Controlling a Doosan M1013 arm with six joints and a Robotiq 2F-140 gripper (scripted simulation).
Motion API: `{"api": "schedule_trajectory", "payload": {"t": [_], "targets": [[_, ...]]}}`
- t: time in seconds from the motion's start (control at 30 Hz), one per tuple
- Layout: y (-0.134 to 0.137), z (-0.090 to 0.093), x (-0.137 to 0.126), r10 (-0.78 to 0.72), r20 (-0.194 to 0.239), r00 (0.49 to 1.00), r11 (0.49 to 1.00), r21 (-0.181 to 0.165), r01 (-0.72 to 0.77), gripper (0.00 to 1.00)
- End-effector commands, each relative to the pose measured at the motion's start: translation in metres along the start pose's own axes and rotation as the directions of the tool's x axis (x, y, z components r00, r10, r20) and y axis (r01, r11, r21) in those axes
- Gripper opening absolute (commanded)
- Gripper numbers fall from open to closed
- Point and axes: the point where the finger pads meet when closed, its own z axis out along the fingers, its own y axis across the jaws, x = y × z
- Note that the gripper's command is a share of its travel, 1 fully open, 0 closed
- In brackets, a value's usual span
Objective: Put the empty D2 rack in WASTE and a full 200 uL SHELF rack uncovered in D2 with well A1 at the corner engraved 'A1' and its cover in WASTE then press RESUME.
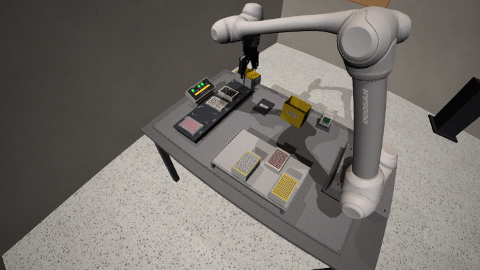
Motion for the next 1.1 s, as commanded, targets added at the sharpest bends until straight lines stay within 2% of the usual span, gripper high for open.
{"api": "schedule_trajectory", "payload": {"t": [0.0, 0.47, 0.77, 0.83, 1.07], "targets": [[0.0141, -0.0002, 0.0020, 0.058, 0.000, 0.998, 0.998, 0.000, -0.058, 0.00], [0.0161, -0.0002, 0.0023, 0.294, 0.000, 0.956, 0.956, 0.000, -0.294, 0.00], [0.0161, -0.0002, 0.0023, 0.460, 0.000, 0.888, 0.888, 0.000, -0.460, 0.00], [0.0161, -0.0002, 0.0023, 0.460, 0.000, 0.888, 0.888, 0.000, -0.460, 0.00], [0.0161, -0.0002, 0.0023, 0.580, 0.000, 0.815, 0.815, 0.000, -0.580, 0.00]]}}
